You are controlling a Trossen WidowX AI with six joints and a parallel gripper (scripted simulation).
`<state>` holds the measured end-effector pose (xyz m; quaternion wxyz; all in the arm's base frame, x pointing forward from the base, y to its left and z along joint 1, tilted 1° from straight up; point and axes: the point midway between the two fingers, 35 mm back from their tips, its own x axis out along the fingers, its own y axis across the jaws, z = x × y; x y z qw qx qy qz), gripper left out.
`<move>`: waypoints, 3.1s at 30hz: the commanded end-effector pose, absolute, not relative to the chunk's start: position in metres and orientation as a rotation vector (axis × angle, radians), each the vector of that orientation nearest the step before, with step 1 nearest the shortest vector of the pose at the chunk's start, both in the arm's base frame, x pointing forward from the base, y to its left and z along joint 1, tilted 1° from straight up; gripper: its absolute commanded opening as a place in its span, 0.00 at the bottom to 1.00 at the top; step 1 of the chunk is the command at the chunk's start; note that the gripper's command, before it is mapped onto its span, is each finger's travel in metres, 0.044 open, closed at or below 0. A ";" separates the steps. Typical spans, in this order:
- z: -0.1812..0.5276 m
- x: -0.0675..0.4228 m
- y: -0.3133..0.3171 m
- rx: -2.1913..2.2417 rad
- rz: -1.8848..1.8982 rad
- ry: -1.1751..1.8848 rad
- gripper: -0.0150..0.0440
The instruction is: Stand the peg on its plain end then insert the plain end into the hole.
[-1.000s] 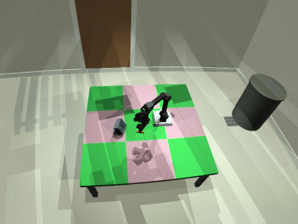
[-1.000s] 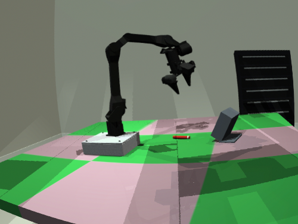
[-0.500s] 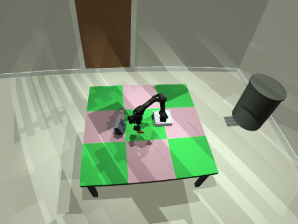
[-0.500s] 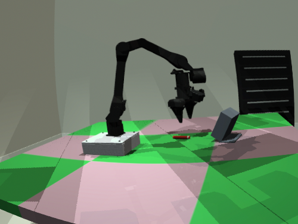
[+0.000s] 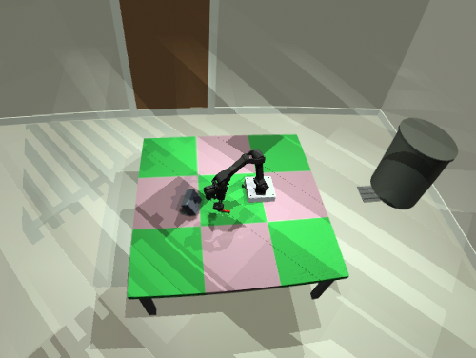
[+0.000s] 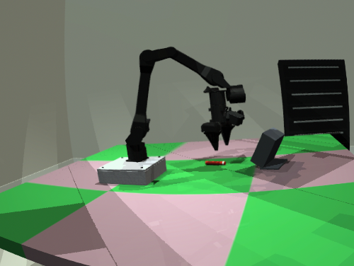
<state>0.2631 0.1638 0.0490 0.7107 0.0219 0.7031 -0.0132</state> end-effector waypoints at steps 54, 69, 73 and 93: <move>-0.011 0.262 0.162 0.039 -0.030 1.558 0.44; -0.011 0.262 0.162 0.039 -0.030 1.558 0.34; -0.009 0.261 0.162 0.042 -0.030 1.546 0.34; 0.002 0.253 0.163 0.042 -0.031 1.366 0.34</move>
